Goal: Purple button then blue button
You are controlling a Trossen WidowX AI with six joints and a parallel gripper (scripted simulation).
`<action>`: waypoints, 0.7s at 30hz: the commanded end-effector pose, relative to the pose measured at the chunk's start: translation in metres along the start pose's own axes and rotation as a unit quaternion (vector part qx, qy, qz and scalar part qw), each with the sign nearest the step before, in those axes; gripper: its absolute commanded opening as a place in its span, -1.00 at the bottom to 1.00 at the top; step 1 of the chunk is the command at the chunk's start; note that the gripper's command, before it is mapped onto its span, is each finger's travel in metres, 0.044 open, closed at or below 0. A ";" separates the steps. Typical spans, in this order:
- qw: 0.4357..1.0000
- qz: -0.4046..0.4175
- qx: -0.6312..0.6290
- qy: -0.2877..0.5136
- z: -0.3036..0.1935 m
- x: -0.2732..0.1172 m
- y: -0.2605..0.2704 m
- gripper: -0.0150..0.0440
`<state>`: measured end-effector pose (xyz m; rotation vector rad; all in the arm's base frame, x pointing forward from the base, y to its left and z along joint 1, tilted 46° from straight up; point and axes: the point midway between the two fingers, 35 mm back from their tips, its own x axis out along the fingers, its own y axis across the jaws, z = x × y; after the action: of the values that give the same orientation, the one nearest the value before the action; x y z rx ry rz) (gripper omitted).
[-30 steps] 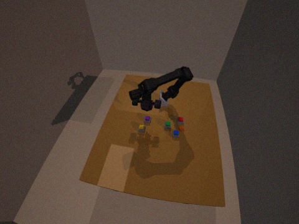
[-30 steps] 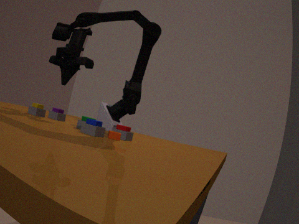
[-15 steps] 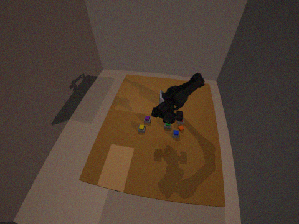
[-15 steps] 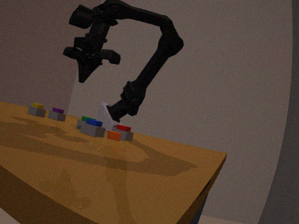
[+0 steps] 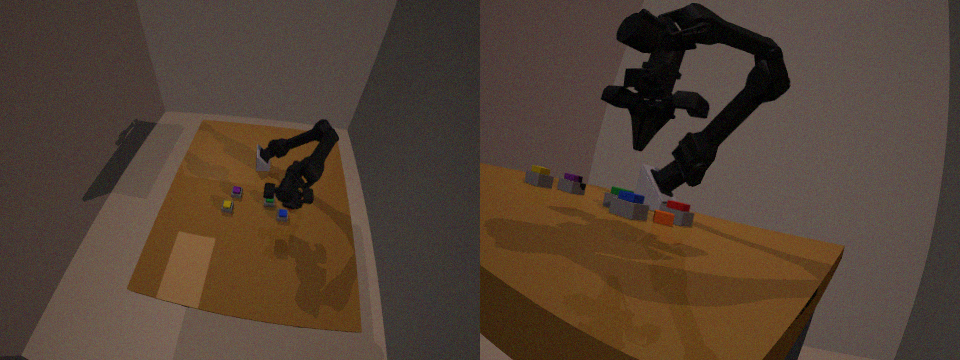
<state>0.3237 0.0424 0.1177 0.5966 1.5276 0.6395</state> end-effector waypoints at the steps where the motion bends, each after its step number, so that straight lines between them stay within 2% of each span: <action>1: 1.000 0.005 0.003 0.011 -0.006 0.040 0.005 -0.42; 21: 1.000 0.006 0.003 0.011 -0.007 0.065 0.005 -0.42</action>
<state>0.3168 0.0862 0.0809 0.5960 1.5374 0.6526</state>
